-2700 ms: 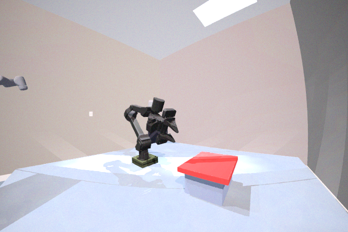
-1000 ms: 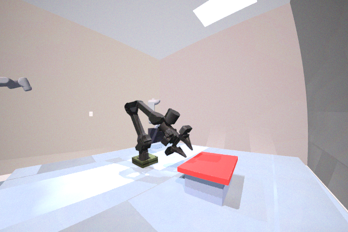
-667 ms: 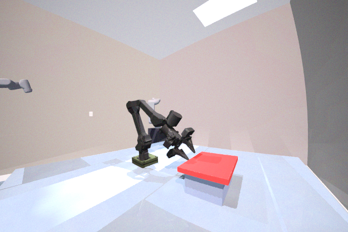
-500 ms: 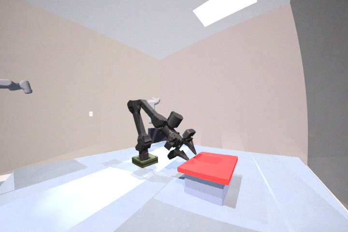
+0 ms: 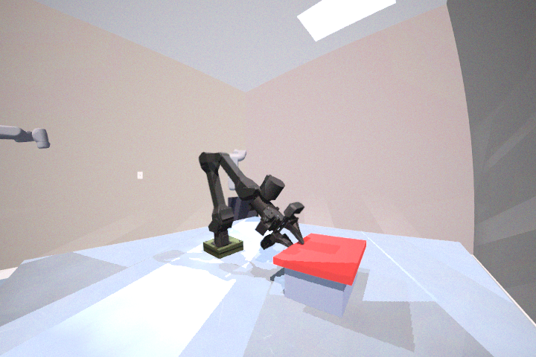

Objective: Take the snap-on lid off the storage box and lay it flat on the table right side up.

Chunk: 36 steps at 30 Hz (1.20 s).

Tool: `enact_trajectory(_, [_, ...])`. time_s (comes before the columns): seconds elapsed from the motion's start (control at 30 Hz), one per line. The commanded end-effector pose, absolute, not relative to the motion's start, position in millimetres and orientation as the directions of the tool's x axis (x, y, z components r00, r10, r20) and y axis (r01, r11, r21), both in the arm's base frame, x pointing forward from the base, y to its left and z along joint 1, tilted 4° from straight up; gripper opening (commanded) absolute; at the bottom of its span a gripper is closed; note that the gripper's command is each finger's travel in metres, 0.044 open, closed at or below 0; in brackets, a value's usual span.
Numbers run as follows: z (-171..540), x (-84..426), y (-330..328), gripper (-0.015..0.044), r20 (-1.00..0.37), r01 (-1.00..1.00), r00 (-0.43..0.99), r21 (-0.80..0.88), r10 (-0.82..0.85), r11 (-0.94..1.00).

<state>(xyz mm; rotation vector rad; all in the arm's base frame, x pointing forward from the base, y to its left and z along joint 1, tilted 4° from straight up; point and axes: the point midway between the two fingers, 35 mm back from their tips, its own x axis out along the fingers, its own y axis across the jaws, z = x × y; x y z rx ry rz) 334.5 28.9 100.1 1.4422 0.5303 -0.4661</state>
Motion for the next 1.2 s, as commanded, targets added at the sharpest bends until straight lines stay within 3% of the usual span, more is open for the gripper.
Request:
enact_trajectory(0.0, [99.5,335.0,29.7,0.0116,-0.599,0.596,0.8,0.799,0.023,0.082])
enact_trajectory(0.13, [99.5,335.0,29.7,0.009,-0.599,0.596,0.8,0.799,0.023,0.082])
enact_trajectory(0.27, [99.5,335.0,29.7,0.0,-0.599,0.596,0.8,0.799,0.023,0.082])
enact_trajectory(1.17, [104.5,333.0,29.0,0.0,-0.601,0.598,0.799,0.798,0.017,0.079])
